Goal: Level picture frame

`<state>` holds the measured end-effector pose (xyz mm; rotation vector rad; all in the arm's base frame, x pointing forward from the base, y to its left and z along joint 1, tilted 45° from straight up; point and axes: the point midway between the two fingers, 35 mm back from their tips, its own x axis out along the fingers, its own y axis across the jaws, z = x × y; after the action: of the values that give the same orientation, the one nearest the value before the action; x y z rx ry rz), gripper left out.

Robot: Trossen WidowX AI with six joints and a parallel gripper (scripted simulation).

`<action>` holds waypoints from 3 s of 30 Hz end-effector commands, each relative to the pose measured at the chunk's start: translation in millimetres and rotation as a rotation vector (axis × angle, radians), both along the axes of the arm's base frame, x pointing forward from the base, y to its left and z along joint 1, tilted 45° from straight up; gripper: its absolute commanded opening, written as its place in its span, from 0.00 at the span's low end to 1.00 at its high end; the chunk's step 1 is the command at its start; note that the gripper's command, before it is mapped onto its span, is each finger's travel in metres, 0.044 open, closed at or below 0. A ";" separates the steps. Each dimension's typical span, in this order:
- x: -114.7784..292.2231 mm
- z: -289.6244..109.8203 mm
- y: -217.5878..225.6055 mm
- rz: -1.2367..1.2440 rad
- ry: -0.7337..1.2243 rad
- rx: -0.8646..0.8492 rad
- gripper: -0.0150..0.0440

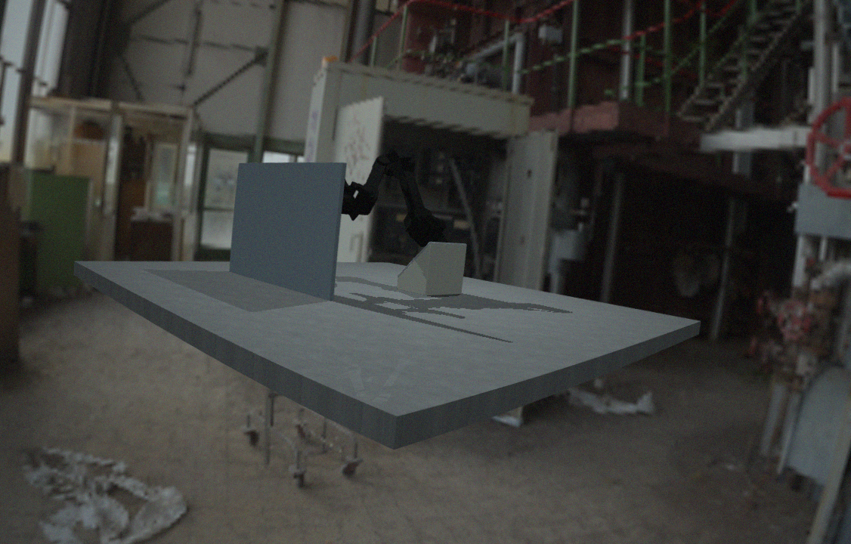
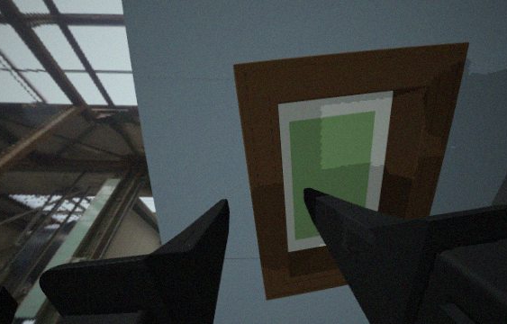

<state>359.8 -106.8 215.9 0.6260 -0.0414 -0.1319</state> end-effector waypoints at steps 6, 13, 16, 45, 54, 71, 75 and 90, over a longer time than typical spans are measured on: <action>0.1 0.2 -0.8 -0.005 -0.002 0.005 0.69; 0.1 0.2 -0.8 -0.005 -0.002 0.005 0.69; 0.1 0.3 -1.0 -0.005 -0.002 0.005 0.69; 0.1 0.3 -1.3 -0.005 -0.002 0.005 0.25; 0.3 1.0 0.3 -0.005 -0.002 0.005 0.25; 1.0 4.1 4.8 -0.005 -0.002 0.005 0.25; 1.1 4.9 5.8 -0.005 -0.002 0.005 0.25; 1.4 6.4 7.8 -0.005 -0.002 0.005 0.25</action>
<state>360.5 -101.6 220.5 0.6278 -0.0416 -0.1472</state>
